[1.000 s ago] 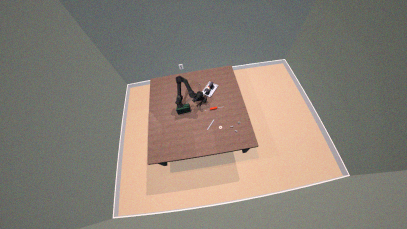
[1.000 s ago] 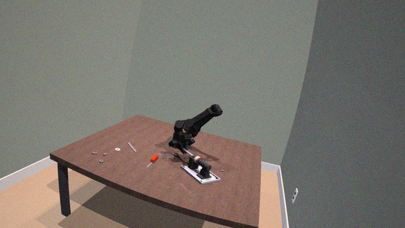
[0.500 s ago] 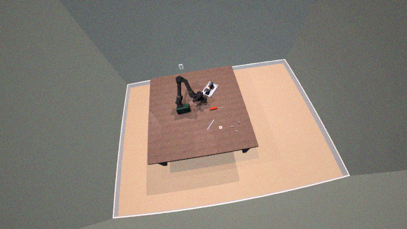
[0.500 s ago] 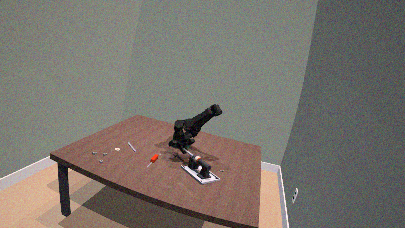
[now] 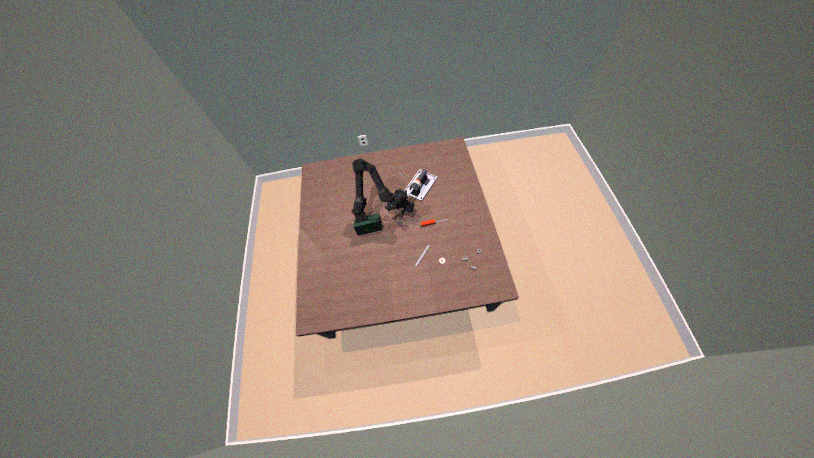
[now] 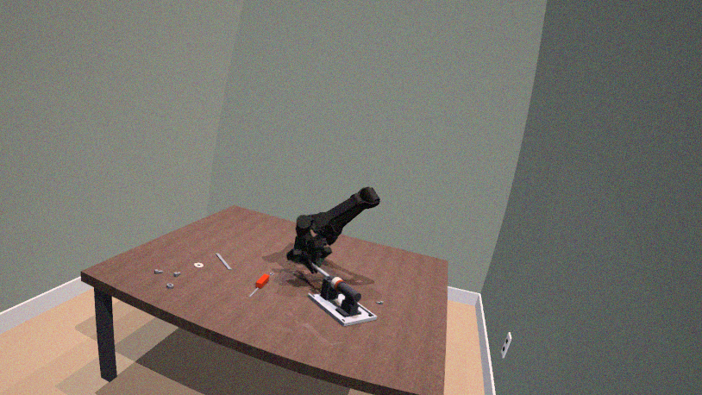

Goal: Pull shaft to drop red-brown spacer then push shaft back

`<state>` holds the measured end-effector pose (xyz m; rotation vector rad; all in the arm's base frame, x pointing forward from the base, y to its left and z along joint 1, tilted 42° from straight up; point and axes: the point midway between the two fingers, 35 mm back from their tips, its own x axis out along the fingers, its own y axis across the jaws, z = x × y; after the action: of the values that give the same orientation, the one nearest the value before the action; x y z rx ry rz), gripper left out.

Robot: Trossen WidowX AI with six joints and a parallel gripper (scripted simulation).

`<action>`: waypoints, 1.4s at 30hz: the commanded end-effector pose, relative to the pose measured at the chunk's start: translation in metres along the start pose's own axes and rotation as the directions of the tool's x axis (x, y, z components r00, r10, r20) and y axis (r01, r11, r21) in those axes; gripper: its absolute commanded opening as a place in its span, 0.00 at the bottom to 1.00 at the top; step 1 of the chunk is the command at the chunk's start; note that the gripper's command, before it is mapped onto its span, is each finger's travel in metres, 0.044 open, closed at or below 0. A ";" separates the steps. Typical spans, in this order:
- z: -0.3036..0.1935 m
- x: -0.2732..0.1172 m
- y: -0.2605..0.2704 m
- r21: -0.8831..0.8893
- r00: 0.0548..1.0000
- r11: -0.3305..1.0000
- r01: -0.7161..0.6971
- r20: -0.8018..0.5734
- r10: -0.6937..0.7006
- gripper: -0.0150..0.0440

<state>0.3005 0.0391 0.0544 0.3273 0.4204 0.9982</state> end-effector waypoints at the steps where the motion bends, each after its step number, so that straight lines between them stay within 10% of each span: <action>1: 0.000 -0.001 0.000 -0.002 1.000 1.000 0.000 0.001 0.000 0.25; 42: -0.004 -0.004 0.000 -0.002 1.000 1.000 0.000 0.001 0.000 0.25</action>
<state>0.2973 0.0366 0.0522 0.3275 0.4205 0.9988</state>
